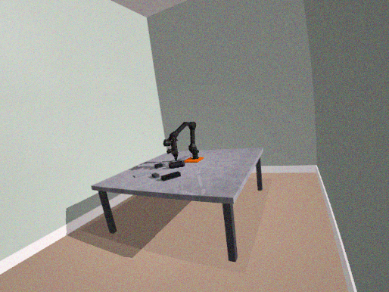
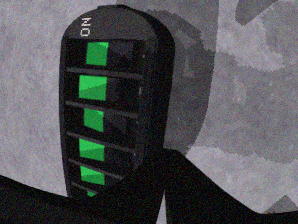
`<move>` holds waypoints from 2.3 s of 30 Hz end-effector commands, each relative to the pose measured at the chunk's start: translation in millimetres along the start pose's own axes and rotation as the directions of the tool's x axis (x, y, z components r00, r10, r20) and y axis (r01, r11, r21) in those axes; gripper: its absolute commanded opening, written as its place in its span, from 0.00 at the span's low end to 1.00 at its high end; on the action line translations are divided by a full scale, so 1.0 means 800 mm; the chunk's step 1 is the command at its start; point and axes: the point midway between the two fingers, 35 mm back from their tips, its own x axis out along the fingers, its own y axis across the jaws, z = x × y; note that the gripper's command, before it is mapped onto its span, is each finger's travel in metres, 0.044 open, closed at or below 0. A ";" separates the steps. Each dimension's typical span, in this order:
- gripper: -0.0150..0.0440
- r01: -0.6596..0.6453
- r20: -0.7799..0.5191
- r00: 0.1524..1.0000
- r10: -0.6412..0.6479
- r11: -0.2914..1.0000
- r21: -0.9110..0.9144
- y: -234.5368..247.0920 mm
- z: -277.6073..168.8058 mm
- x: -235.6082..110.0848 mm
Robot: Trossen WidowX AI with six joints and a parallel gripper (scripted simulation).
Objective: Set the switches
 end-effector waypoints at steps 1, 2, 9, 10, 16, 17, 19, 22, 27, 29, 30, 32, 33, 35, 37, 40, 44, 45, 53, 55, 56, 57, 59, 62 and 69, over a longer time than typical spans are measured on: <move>0.25 0.003 -0.019 1.000 -0.003 1.000 -0.002 -0.004 -0.004 0.014; 0.25 0.003 -0.019 1.000 -0.004 1.000 -0.002 -0.005 -0.004 0.016; 0.25 0.004 -0.023 1.000 -0.004 1.000 -0.001 -0.009 -0.004 0.033; 0.25 0.004 -0.023 1.000 -0.004 1.000 -0.001 -0.009 -0.004 0.035; 0.25 0.005 -0.026 1.000 -0.005 1.000 -0.001 -0.013 -0.005 0.049; 0.25 0.005 -0.026 1.000 -0.005 1.000 -0.001 -0.014 -0.005 0.050; 0.25 0.005 -0.026 1.000 -0.005 1.000 0.000 -0.014 -0.005 0.050; 0.25 0.005 -0.026 1.000 -0.005 1.000 0.000 -0.014 -0.005 0.050; 0.25 0.005 -0.026 1.000 -0.005 1.000 0.000 -0.014 -0.005 0.050; 0.25 0.005 -0.026 1.000 -0.005 1.000 0.000 -0.014 -0.005 0.050; 0.25 0.005 -0.026 1.000 -0.005 1.000 0.000 -0.013 -0.005 0.050; 0.25 0.005 -0.026 1.000 -0.005 1.000 0.000 -0.013 -0.005 0.050; 0.25 0.005 -0.026 1.000 -0.005 1.000 0.000 -0.012 -0.005 0.050; 0.25 0.005 -0.026 1.000 -0.005 1.000 0.000 -0.011 -0.005 0.051; 0.25 0.004 -0.026 1.000 -0.004 1.000 0.000 -0.010 -0.005 0.051; 0.25 0.004 -0.026 1.000 -0.004 1.000 0.000 -0.009 -0.005 0.051; 0.25 0.004 -0.026 1.000 -0.004 1.000 0.000 -0.007 -0.005 0.051; 0.25 0.004 -0.026 1.000 -0.004 1.000 0.000 -0.006 -0.005 0.052; 0.25 0.004 -0.026 1.000 -0.004 1.000 -0.001 0.005 -0.004 0.054; 0.25 0.004 -0.026 1.000 -0.004 1.000 -0.001 0.008 -0.004 0.054; 0.25 0.004 -0.026 1.000 -0.004 1.000 -0.001 0.010 -0.004 0.055; 0.25 0.004 -0.026 1.000 -0.004 1.000 -0.001 0.011 -0.004 0.055; 0.25 0.003 -0.026 1.000 -0.003 1.000 -0.001 0.014 -0.004 0.056; 0.25 0.003 -0.026 1.000 -0.003 1.000 -0.001 0.019 -0.004 0.057; 0.25 0.002 -0.026 1.000 -0.002 1.000 0.000 0.031 -0.004 0.059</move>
